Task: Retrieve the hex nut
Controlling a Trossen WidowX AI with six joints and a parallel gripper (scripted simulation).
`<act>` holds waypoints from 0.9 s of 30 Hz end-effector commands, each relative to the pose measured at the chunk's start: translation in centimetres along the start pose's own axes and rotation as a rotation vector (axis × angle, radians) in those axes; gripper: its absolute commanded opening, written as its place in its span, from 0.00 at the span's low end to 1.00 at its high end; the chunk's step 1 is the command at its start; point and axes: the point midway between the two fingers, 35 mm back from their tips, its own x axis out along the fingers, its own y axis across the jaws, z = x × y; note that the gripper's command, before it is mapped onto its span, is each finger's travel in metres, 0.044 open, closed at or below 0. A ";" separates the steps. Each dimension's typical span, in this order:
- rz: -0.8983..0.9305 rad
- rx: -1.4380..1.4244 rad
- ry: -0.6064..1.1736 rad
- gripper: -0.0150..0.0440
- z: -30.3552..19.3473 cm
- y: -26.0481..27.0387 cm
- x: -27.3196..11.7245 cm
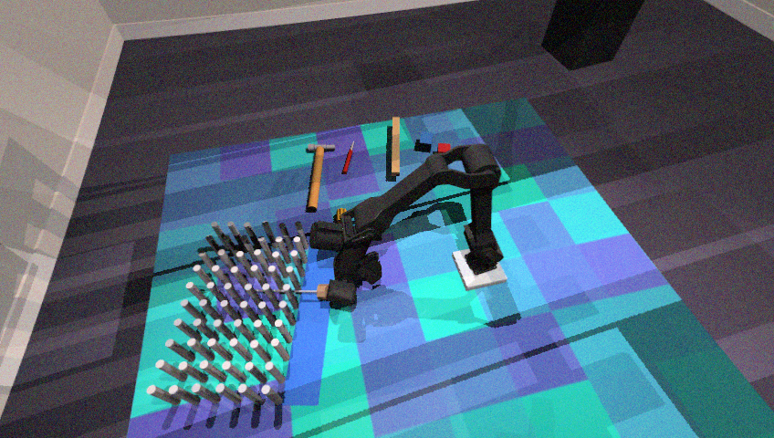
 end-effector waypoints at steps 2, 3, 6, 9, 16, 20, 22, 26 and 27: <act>-0.005 -0.004 -0.001 0.25 0.2 0.1 0.6; -0.005 -0.004 -0.001 0.25 0.2 0.1 0.7; -0.005 -0.004 -0.001 0.25 0.4 0.2 1.0; -0.004 -0.004 -0.001 0.25 0.5 0.3 1.2; -0.004 -0.004 -0.001 0.25 0.6 0.4 1.5; -0.004 -0.004 -0.001 0.25 0.7 0.4 1.5; -0.004 -0.004 -0.001 0.25 0.7 0.4 1.5; -0.004 -0.004 -0.001 0.25 0.9 0.3 1.4; -0.004 -0.004 -0.001 0.25 1.0 0.3 1.4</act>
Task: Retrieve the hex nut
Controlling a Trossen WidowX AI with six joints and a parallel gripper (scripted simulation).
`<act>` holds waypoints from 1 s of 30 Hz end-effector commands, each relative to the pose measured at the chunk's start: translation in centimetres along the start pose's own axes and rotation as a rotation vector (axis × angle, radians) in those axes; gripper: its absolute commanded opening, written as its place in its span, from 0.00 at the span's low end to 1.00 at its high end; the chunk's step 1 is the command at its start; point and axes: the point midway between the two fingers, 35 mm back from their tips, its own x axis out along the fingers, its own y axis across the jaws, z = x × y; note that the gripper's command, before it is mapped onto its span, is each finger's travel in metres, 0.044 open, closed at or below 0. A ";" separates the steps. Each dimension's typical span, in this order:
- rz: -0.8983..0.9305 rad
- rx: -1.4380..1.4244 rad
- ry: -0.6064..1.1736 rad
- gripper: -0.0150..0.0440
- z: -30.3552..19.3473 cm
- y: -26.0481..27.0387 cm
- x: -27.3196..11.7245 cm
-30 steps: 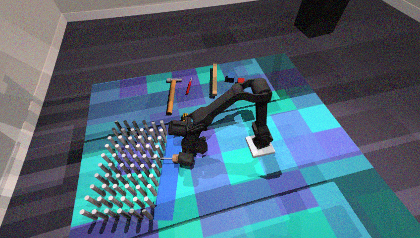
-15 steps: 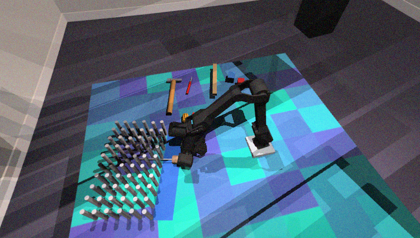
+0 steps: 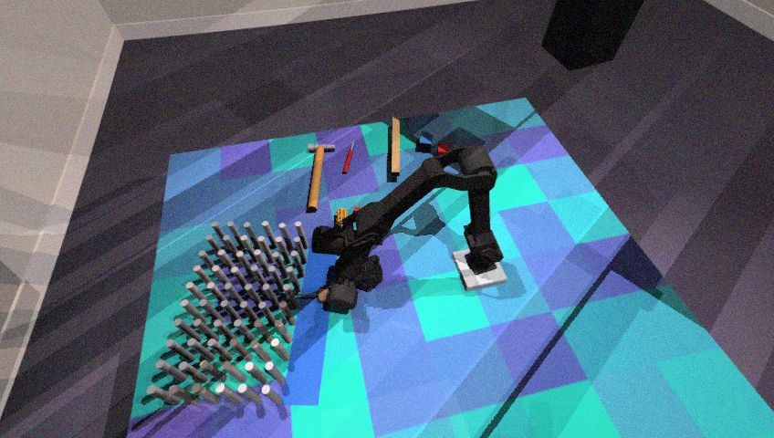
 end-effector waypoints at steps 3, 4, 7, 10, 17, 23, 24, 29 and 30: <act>-0.004 -0.001 0.000 0.25 0.4 -0.1 -0.1; -0.004 -0.001 0.000 0.25 0.5 -0.1 -0.2; -0.003 -0.001 0.000 0.25 0.6 0.0 -0.2; -0.003 0.000 0.000 0.25 0.8 0.0 -0.3; -0.003 0.001 0.000 0.25 1.2 0.0 -0.4; -0.003 0.001 0.000 0.25 1.5 0.0 -0.6; -0.003 0.002 0.000 0.25 1.6 0.0 -0.6; -0.002 0.002 -0.001 0.25 1.9 0.0 -0.7; -0.002 0.002 -0.001 0.25 1.9 0.0 -0.7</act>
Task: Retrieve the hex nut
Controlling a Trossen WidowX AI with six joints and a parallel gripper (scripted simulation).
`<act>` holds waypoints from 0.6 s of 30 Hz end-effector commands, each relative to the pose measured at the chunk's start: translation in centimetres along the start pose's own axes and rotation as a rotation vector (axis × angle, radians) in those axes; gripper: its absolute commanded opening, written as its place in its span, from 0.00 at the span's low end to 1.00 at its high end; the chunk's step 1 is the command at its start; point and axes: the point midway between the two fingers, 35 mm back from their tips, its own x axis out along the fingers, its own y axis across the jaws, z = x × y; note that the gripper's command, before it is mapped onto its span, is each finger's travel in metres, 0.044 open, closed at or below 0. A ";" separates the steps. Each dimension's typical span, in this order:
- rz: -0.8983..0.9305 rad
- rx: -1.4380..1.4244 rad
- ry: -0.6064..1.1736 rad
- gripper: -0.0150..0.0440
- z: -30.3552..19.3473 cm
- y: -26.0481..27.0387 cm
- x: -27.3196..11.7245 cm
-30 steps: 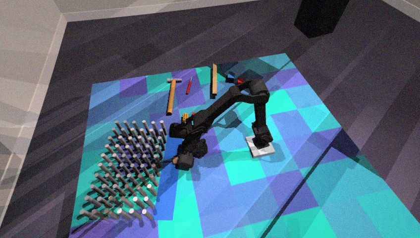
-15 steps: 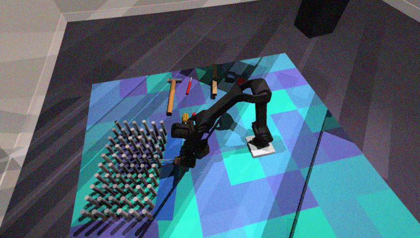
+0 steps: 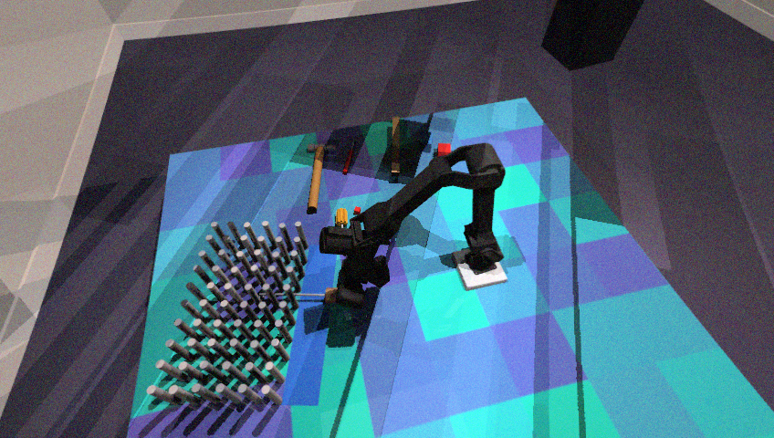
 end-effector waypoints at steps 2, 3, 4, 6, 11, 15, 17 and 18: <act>0.001 0.003 0.002 0.25 0.4 0.0 -0.2; 0.001 0.003 0.002 0.25 0.5 0.0 -0.2; 0.001 0.003 0.002 0.25 0.5 0.0 -0.2; 0.001 0.003 0.002 0.25 0.6 0.0 -0.3; 0.001 0.004 0.002 0.25 0.9 0.0 -0.4; 0.001 0.004 0.002 0.25 1.2 0.0 -0.5; 0.001 0.004 0.002 0.25 1.3 0.0 -0.5; 0.001 0.004 0.002 0.25 1.3 0.0 -0.5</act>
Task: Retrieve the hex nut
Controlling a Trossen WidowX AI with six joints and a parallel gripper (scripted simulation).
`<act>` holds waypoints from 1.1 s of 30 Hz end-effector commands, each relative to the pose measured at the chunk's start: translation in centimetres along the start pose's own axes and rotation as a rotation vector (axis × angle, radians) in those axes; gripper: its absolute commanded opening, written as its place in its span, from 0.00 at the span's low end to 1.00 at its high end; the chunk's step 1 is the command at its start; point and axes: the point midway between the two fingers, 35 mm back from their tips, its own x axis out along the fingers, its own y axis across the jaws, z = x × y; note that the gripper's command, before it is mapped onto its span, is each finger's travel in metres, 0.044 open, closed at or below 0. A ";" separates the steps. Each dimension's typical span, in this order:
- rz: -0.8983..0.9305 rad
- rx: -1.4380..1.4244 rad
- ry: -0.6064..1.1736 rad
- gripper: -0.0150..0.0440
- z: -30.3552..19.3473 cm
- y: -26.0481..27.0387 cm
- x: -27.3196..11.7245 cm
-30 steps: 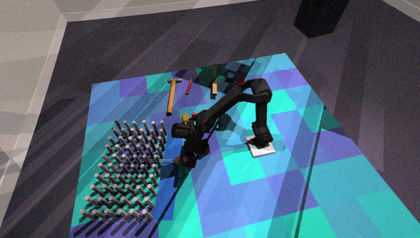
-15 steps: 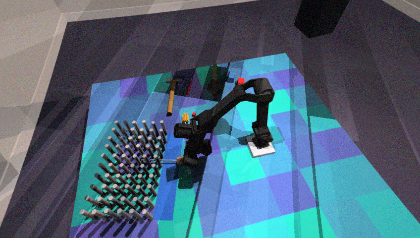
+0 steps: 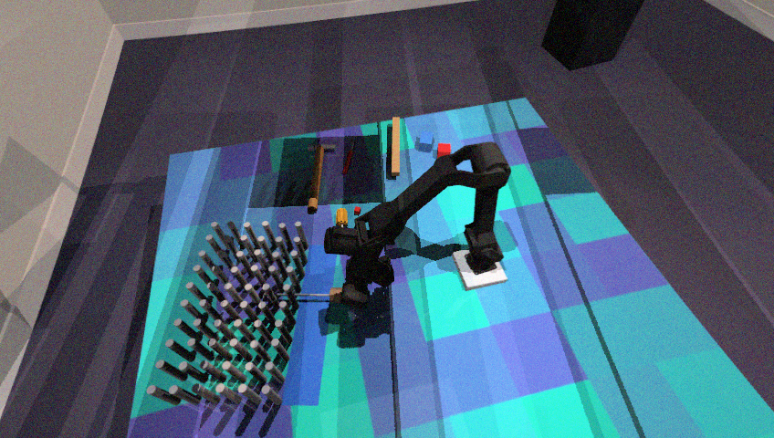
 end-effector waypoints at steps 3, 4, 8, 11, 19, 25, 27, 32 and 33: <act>0.003 0.003 0.003 0.25 0.5 0.1 -0.2; 0.002 0.003 0.003 0.25 0.5 0.1 -0.2; 0.002 0.003 0.003 0.25 0.7 0.1 -0.3; 0.002 0.003 0.003 0.25 0.9 0.1 -0.4; 0.002 0.003 0.003 0.25 1.4 0.1 -0.6; 0.002 0.004 0.003 0.25 1.7 0.1 -0.7; 0.002 0.004 0.003 0.25 1.8 0.1 -0.7; 0.003 0.004 0.002 0.25 2.1 0.0 -0.8; 0.003 0.004 0.002 0.25 2.2 0.0 -0.9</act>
